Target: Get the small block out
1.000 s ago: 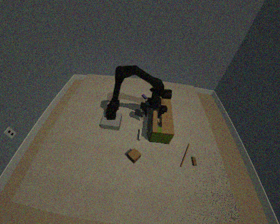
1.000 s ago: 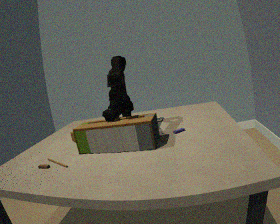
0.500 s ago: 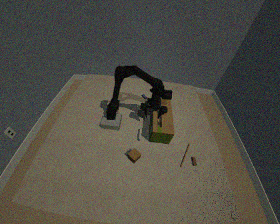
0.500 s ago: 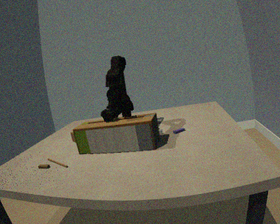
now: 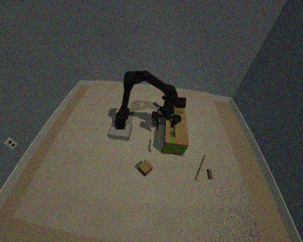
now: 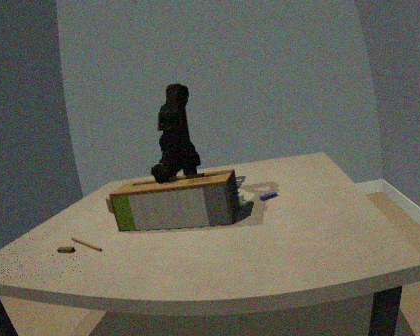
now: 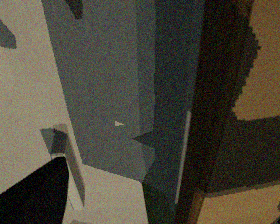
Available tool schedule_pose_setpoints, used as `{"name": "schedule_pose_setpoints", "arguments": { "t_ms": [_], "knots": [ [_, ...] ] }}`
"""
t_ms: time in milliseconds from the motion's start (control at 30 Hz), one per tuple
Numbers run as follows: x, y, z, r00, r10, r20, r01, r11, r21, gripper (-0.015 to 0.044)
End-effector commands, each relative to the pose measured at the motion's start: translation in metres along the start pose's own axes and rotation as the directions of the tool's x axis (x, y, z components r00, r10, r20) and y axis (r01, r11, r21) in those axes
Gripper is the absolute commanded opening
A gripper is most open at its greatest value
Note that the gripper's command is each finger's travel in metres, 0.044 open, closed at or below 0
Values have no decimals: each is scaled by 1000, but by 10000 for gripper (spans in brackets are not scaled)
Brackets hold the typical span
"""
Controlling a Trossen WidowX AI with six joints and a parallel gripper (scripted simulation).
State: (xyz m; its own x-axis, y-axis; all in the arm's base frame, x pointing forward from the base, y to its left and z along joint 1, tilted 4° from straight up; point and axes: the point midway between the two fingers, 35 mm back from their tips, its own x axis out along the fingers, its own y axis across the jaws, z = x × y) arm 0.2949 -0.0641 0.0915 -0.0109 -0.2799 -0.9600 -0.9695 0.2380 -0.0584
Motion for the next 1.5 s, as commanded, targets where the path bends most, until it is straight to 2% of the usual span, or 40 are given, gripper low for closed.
{"name": "schedule_pose_setpoints", "arguments": {
  "t_ms": [0,1467],
  "knots": [
    [-1,0,2,1000,-1,0,1,1000,2,400],
    [13,0,-37,1000,-1,-4,1,1000,2,400]
  ]
}}
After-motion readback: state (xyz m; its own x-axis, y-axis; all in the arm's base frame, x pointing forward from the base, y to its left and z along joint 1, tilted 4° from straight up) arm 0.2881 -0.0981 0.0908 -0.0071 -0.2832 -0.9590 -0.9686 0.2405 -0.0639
